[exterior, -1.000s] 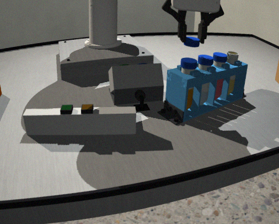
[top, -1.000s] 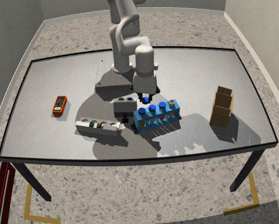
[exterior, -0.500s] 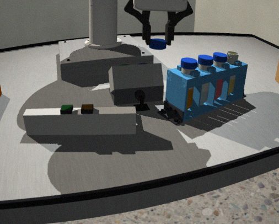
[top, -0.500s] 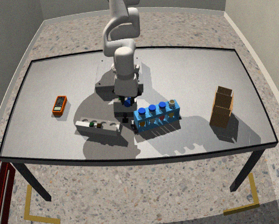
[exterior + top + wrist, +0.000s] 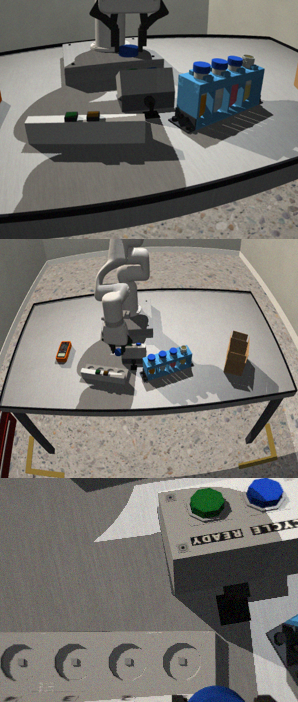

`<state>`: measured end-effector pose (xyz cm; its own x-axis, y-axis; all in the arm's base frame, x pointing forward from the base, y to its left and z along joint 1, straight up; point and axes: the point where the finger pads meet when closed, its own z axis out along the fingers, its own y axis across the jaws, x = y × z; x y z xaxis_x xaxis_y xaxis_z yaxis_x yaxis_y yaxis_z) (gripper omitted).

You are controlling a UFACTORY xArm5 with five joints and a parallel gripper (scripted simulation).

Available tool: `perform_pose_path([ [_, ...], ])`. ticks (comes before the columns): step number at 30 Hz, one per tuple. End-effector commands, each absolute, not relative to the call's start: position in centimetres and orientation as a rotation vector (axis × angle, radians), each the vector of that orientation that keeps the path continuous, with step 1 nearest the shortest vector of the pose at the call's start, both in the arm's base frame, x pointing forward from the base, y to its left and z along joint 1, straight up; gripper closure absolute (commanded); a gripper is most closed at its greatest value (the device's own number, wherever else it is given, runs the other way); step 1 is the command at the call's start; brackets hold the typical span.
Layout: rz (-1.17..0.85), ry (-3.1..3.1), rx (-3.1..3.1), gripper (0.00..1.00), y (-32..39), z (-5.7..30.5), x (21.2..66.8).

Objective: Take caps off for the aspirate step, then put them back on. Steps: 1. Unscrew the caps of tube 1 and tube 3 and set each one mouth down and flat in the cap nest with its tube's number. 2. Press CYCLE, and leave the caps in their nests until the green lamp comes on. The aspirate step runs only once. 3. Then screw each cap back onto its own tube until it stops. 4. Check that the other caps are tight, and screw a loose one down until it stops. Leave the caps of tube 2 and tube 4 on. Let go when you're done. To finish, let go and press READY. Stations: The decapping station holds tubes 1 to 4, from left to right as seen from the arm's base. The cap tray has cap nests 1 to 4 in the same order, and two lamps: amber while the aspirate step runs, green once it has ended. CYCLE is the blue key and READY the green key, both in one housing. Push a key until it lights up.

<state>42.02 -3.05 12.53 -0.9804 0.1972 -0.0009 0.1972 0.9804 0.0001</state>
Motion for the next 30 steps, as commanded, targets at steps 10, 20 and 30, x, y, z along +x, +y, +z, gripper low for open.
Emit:
perform_pose_path([
  [10, 0.0, 3.122, 0.307, 1.0, -3.6, 10.2, 42.3],
  [20, 0.0, 3.122, 0.307, 1.0, -3.6, 6.2, 42.4],
  [30, 0.0, 3.122, 0.307, 1.0, -3.6, 2.1, 42.5],
])
